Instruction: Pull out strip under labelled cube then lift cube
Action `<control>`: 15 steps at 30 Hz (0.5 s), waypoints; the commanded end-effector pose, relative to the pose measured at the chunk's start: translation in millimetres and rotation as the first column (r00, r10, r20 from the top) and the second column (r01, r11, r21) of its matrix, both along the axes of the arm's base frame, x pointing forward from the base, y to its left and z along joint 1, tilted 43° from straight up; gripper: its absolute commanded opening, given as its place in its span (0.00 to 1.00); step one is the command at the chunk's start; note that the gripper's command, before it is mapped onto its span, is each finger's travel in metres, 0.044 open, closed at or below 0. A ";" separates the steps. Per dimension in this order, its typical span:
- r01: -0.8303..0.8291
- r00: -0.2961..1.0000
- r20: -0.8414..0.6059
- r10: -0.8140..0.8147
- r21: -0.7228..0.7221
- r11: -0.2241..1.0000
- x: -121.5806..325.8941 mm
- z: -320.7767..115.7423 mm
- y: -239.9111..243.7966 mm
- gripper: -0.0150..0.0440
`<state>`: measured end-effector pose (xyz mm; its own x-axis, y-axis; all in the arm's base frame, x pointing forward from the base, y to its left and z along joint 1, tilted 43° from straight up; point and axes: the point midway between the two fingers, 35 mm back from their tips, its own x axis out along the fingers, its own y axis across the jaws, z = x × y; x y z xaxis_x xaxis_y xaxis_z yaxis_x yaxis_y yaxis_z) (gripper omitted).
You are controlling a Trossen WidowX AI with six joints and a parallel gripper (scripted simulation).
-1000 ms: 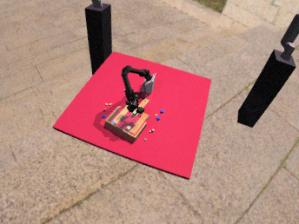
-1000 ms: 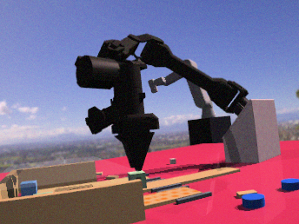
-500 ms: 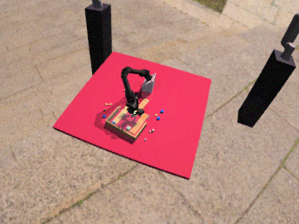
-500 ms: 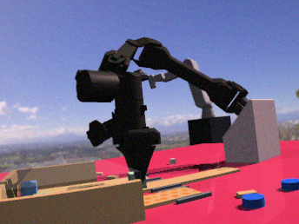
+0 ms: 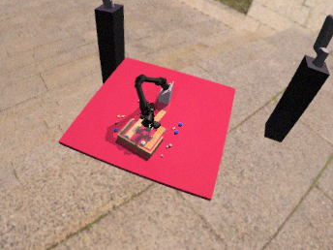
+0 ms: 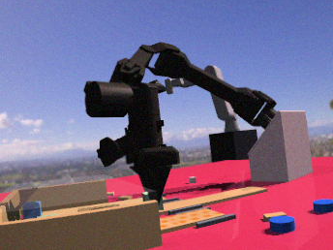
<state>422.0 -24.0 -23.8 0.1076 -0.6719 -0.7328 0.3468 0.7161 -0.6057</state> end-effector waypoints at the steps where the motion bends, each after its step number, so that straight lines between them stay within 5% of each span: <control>1: 0.000 1.000 0.001 0.000 0.000 1.000 0.1 0.5 0.6 0.30; 15: -0.005 1.000 -0.004 0.005 -0.003 1.000 -53.4 21.1 22.4 0.25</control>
<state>385.1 -8.6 -8.7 0.1058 -0.6747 -0.7304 0.3419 0.7145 -0.6105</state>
